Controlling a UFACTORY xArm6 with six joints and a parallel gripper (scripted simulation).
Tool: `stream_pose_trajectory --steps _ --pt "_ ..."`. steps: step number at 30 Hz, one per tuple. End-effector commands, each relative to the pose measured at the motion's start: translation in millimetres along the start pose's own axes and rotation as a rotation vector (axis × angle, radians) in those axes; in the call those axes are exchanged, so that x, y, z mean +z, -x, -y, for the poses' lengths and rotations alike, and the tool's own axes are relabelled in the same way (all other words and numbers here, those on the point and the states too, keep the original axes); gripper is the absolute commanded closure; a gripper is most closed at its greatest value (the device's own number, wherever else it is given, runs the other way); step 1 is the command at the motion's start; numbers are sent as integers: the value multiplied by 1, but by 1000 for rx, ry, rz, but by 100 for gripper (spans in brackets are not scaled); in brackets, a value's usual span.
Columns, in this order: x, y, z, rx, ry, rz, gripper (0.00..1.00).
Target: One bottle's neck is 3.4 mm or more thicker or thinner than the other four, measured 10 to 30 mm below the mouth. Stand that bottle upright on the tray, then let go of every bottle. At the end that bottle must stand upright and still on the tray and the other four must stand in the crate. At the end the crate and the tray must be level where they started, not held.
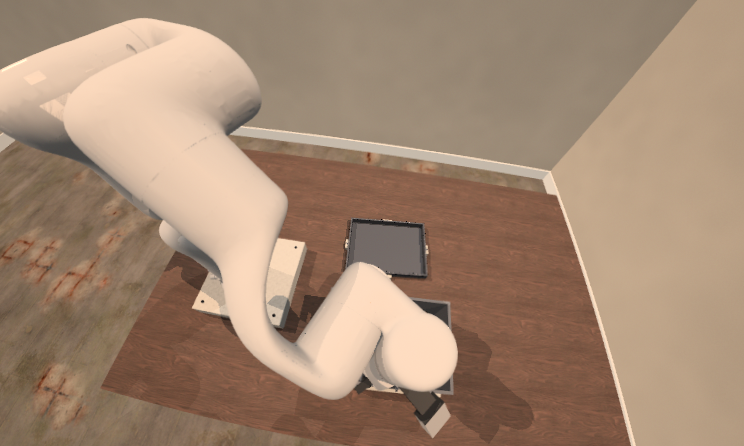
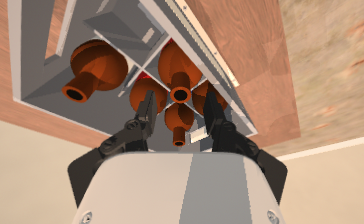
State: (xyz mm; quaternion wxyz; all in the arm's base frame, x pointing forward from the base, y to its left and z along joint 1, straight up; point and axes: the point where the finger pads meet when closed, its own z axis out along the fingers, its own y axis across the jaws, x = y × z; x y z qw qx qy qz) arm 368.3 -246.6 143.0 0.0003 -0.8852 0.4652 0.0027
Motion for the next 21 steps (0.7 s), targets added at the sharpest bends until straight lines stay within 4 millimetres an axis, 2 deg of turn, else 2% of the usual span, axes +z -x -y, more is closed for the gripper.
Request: stream_pose_trajectory --steps 1,21 --pt "1 -2 1 0 -2 -5 35" --pt "22 -2 1 0 -2 -5 35"
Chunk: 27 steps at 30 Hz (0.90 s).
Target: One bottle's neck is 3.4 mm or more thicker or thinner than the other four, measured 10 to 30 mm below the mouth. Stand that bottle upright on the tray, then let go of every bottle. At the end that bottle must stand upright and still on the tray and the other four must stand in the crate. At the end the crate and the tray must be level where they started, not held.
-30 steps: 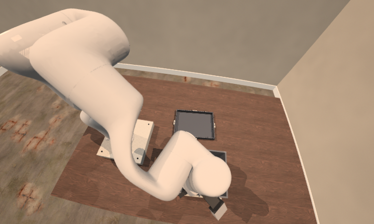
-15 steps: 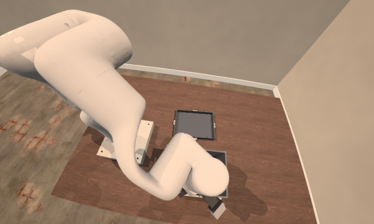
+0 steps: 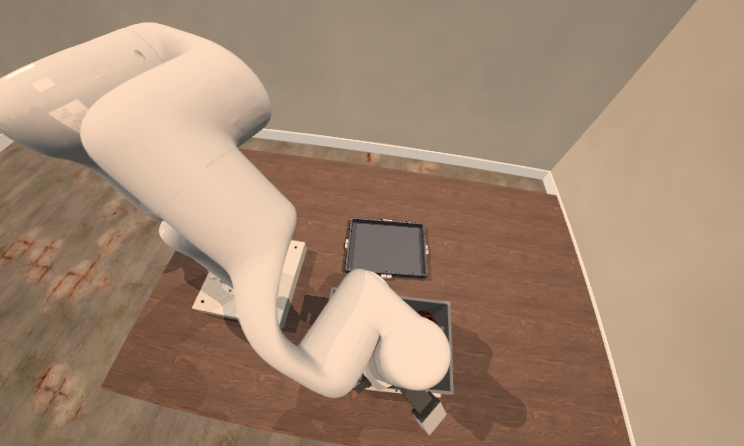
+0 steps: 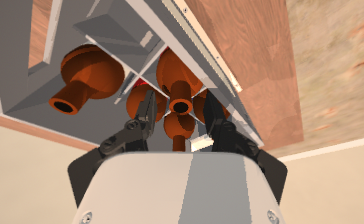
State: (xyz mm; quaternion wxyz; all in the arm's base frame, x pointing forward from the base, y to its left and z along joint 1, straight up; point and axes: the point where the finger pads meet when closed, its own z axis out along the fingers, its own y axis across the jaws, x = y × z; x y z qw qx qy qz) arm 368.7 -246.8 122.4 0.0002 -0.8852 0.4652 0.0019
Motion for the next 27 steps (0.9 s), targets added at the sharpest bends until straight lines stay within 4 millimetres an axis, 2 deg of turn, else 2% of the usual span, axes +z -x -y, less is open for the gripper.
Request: stream_pose_trajectory --steps 1,27 --pt "2 -1 0 0 -1 -3 35" --pt "9 -1 0 0 -1 -3 35"
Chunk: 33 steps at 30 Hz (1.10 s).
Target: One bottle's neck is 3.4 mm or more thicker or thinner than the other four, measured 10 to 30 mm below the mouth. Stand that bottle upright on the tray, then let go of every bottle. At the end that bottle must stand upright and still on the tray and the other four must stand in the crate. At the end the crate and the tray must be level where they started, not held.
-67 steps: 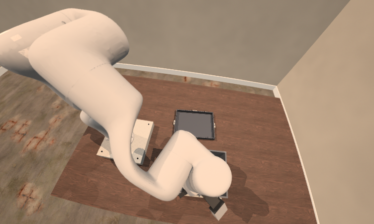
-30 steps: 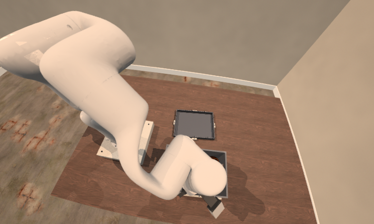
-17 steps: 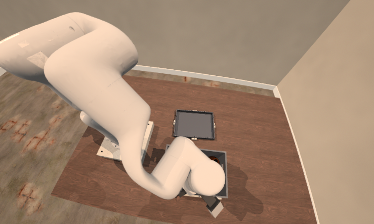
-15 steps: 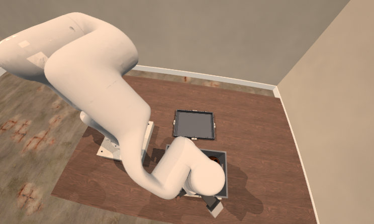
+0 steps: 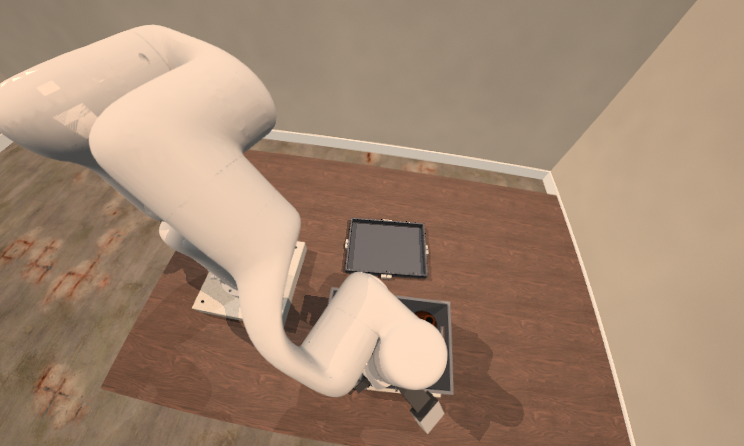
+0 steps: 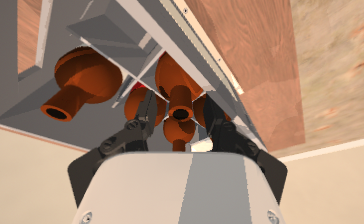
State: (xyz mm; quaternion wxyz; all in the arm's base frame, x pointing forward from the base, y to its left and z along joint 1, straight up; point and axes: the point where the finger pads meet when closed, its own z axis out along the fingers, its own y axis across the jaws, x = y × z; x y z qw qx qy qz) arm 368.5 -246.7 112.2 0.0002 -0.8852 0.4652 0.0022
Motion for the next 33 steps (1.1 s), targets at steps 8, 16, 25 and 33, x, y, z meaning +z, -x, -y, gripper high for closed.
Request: stream_pose_trajectory --steps 8,16,25,33 --pt "-2 -1 1 0 -2 -4 100" --pt "-2 -1 1 0 -2 -4 100" --pt "-2 -1 1 0 -2 -4 100" --pt "-2 -1 1 0 -2 -4 100"
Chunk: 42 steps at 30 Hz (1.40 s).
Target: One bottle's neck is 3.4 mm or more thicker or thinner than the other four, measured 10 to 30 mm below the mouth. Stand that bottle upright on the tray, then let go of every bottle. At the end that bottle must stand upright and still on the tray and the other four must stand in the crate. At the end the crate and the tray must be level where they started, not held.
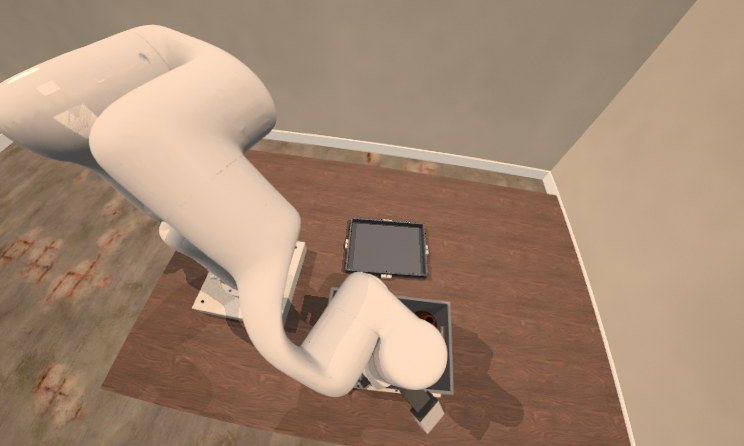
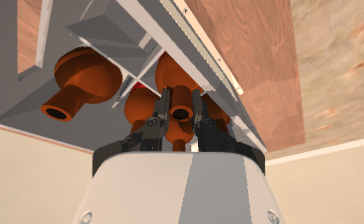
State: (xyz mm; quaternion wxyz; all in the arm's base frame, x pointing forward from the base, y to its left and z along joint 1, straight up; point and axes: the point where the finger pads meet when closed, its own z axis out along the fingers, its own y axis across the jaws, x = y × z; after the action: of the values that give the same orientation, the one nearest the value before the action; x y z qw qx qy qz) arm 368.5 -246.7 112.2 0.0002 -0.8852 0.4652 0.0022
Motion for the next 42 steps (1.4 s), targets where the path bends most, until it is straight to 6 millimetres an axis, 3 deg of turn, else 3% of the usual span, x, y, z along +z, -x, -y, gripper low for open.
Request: stream_pose_trajectory --steps 1,15,16,42 --pt "-2 -1 1 0 -2 -4 100" --pt "-2 -1 1 0 -2 -4 100" --pt "-2 -1 1 0 -2 -4 35" --pt "-2 -1 1 0 -2 -4 35"
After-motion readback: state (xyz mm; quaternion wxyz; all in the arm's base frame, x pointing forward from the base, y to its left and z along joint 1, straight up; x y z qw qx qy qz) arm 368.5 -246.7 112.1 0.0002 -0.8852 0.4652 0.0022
